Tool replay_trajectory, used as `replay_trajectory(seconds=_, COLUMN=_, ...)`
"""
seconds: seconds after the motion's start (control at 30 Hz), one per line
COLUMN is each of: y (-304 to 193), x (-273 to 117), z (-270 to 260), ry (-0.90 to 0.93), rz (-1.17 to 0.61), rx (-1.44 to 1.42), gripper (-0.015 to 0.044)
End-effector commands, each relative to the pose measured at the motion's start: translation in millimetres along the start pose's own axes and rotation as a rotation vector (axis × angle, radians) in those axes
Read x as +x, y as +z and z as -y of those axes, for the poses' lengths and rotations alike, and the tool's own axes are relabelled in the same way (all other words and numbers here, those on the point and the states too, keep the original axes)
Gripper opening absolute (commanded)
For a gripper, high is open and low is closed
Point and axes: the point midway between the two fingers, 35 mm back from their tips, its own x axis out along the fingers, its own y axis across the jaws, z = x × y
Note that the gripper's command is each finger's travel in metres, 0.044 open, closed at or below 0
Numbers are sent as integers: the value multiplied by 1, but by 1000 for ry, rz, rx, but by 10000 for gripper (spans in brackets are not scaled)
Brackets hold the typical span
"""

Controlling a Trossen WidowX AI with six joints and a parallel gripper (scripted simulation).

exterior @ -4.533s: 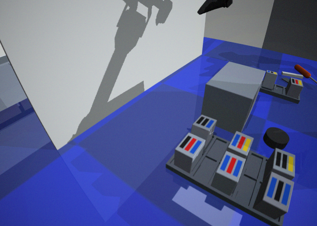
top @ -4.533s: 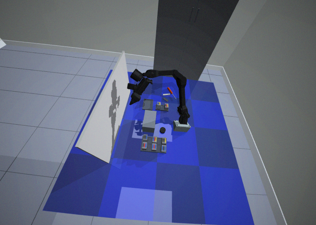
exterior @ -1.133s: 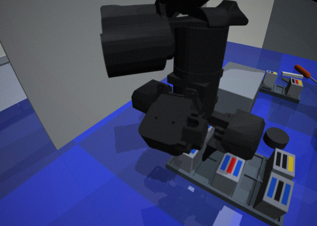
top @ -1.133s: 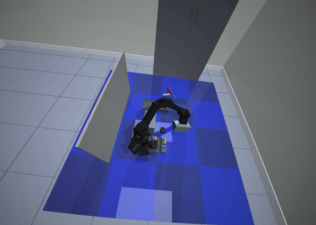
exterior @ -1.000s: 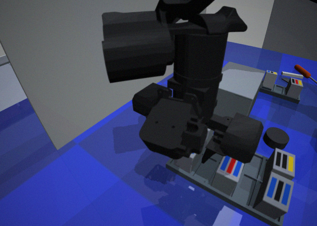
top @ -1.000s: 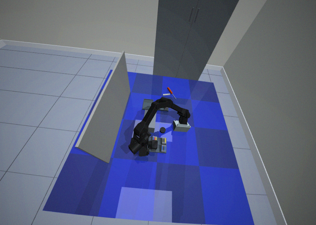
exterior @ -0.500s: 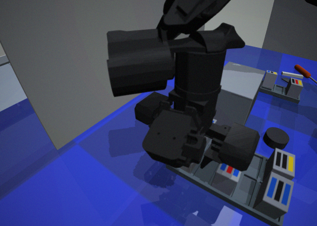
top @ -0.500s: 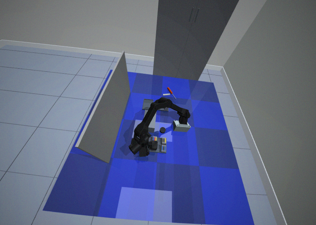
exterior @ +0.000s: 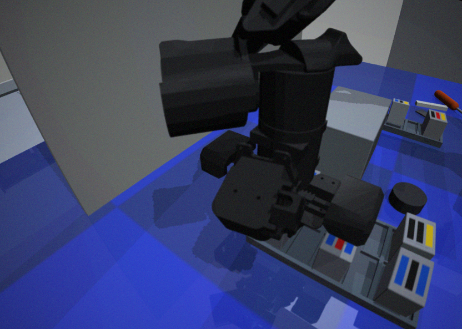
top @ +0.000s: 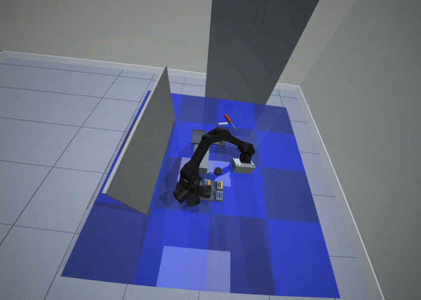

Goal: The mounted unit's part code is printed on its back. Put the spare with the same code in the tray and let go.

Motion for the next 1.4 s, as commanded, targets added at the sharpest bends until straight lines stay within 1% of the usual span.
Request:
replay_trajectory(seconds=0.0, y=0, x=0, z=0, ry=0, rz=0, rx=0, gripper=0)
replay_trajectory(seconds=0.27, y=0, x=-4, z=0, ry=0, rz=0, rx=0, gripper=0)
replay_trajectory(seconds=0.7, y=1, x=-76, z=0, ry=-2, rz=2, rx=-7, gripper=0)
replay_trajectory(seconds=0.93, y=1, x=-79, z=0, ry=-6, rz=2, rx=-15, gripper=0)
replay_trajectory(seconds=1.27, y=2, x=-125, z=-8, ry=-5, rz=5, rx=-19, gripper=0)
replay_trajectory(seconds=1.37, y=1, x=-132, z=-10, ry=-5, rz=5, rx=-19, gripper=0)
